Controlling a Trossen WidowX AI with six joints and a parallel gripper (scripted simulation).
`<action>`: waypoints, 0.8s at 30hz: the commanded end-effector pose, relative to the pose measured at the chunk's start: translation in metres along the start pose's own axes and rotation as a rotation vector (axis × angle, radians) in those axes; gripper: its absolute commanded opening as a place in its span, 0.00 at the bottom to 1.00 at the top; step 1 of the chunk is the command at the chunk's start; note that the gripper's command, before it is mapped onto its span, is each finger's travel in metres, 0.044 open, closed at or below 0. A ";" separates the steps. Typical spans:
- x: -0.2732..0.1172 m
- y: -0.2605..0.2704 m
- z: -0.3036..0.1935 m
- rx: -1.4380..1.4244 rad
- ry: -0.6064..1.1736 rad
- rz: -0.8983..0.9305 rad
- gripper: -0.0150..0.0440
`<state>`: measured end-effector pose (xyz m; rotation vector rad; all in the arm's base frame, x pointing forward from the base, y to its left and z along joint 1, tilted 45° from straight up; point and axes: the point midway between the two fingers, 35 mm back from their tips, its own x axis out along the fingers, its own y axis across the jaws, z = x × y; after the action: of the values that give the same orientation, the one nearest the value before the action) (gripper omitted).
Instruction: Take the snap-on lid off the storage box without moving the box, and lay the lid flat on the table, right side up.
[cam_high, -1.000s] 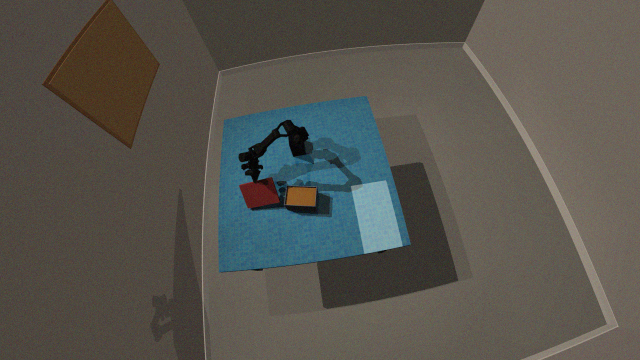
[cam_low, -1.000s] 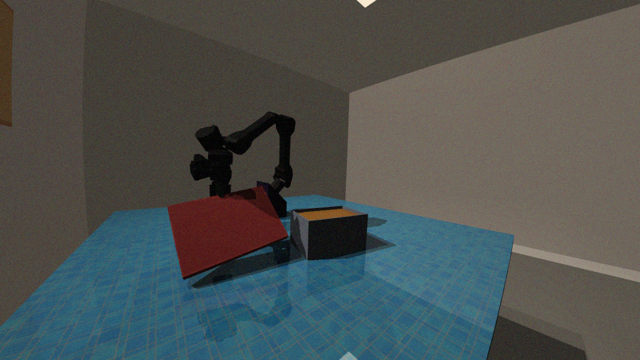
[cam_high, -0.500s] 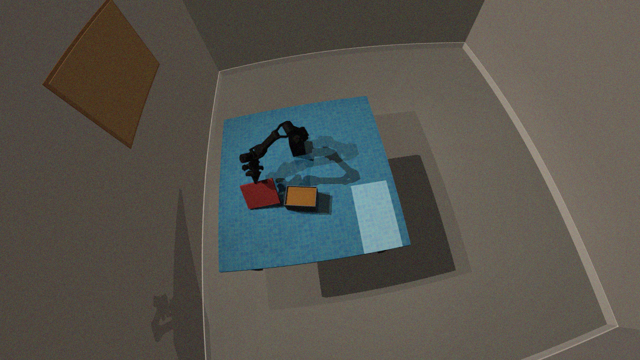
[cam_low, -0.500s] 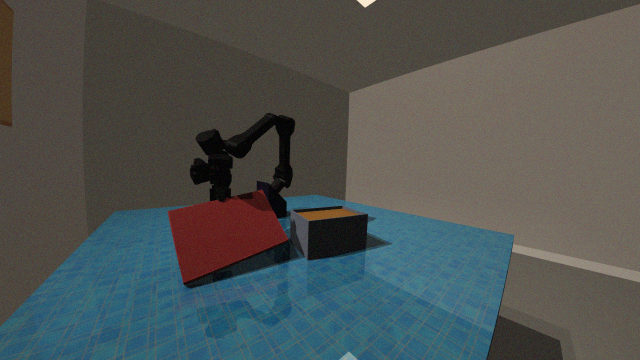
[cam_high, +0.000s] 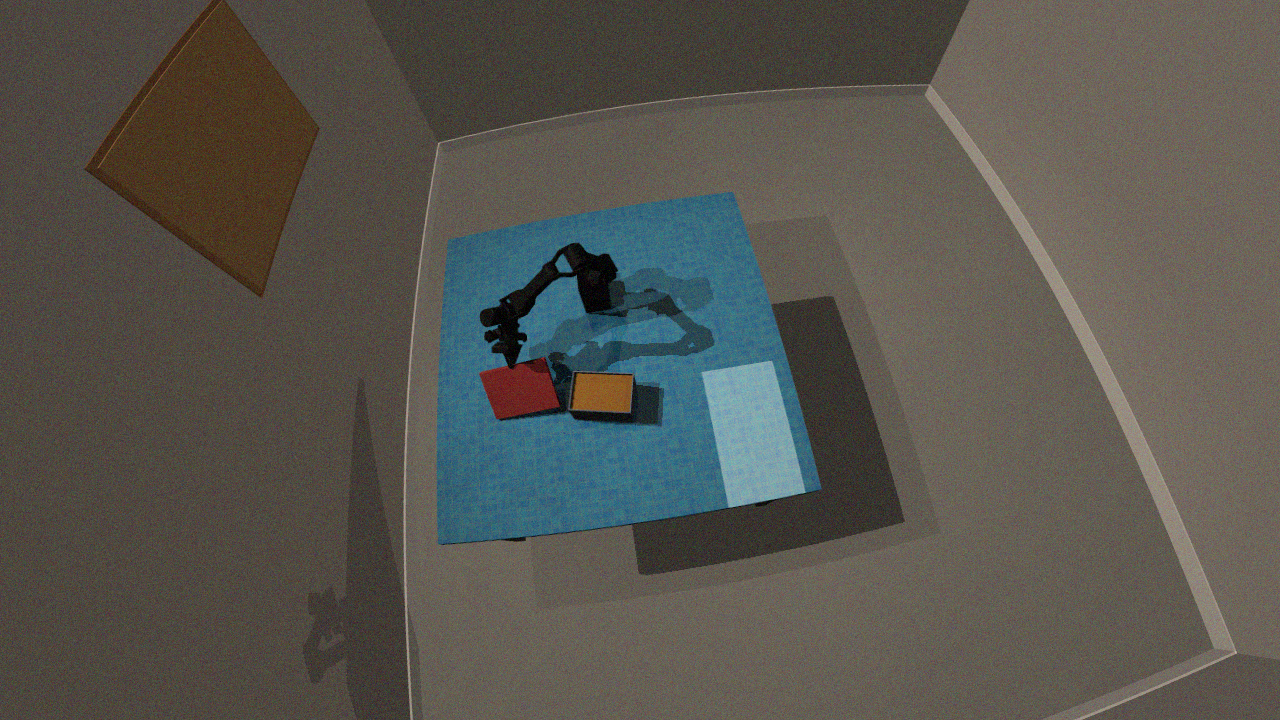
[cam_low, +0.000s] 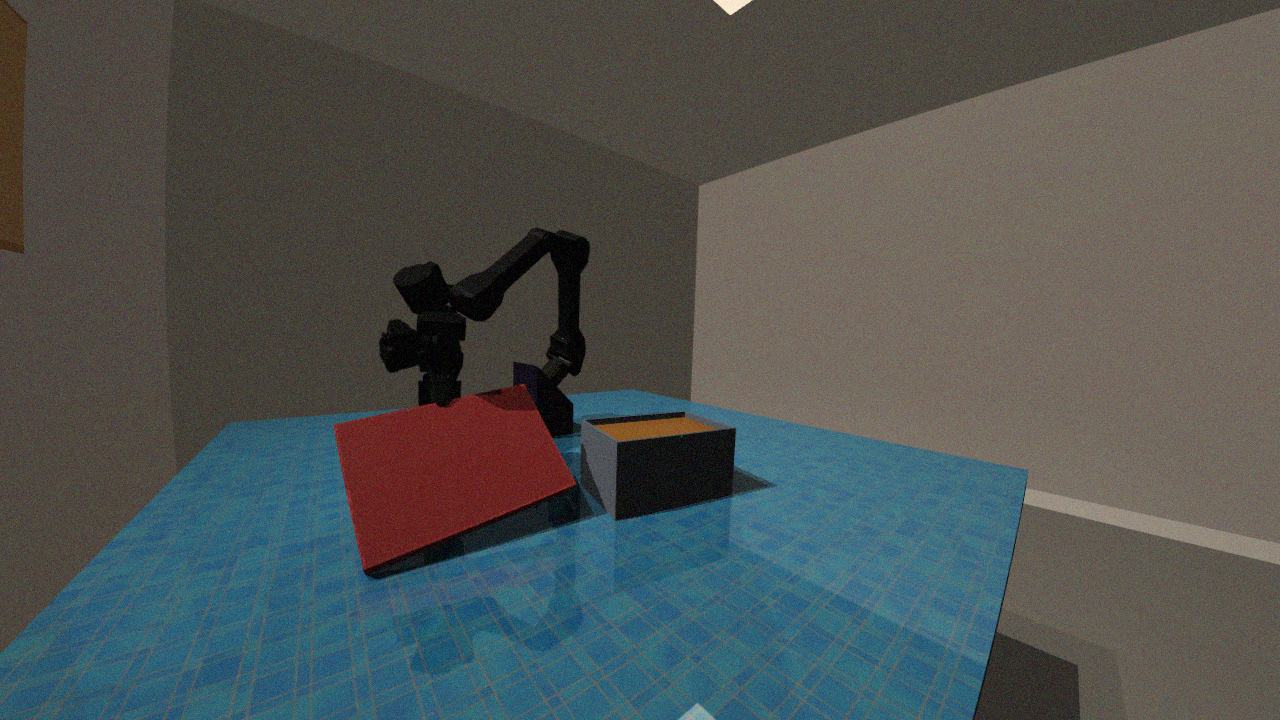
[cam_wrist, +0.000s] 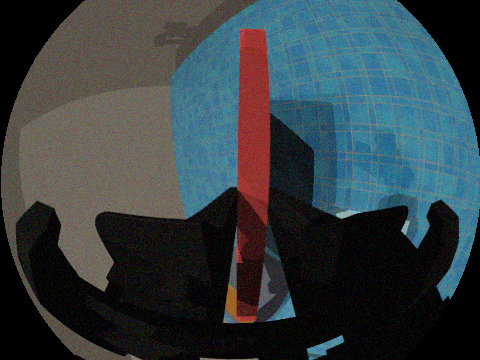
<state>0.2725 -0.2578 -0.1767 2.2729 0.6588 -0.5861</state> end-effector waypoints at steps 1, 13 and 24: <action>0.005 -0.007 -0.002 0.017 0.007 -0.009 0.25; 0.011 -0.015 -0.002 0.017 0.007 -0.009 0.25; 0.016 -0.022 -0.002 0.018 0.007 -0.009 0.25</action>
<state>0.2746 -0.2514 -0.1859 2.2625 0.6382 -0.5735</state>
